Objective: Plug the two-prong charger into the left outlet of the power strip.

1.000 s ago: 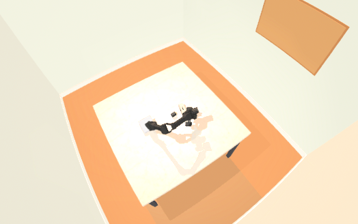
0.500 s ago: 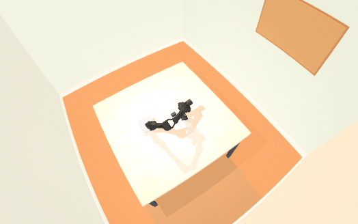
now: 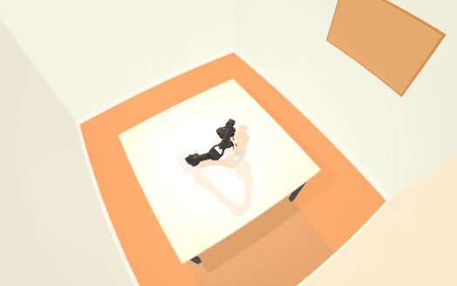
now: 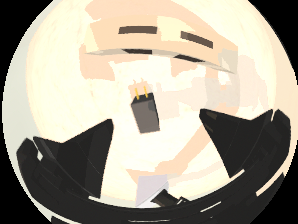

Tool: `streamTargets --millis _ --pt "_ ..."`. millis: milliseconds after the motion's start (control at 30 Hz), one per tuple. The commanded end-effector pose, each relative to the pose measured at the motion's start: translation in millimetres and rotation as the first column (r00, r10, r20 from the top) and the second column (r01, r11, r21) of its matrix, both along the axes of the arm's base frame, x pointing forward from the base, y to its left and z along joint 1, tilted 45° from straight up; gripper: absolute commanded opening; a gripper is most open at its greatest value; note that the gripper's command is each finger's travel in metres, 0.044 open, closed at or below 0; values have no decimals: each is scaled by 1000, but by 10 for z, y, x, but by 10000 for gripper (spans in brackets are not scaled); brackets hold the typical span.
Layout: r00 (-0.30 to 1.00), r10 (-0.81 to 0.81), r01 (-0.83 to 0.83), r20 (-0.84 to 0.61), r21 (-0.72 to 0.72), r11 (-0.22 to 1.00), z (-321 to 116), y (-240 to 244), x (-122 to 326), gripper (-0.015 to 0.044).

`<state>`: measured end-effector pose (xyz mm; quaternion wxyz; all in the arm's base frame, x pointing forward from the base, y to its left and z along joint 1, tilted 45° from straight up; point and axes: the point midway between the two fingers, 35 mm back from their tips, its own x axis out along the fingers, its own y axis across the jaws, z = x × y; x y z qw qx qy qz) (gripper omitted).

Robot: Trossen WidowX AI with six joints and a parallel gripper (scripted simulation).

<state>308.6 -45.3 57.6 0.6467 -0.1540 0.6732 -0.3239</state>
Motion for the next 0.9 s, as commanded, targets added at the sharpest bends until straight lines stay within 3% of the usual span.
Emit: streamTargets --millis 0,867 --pt "993 46 -50 -107 -40 998 -134 111 -141 440" --pt "989 61 -69 -137 -51 996 -334 -16 -178 440"
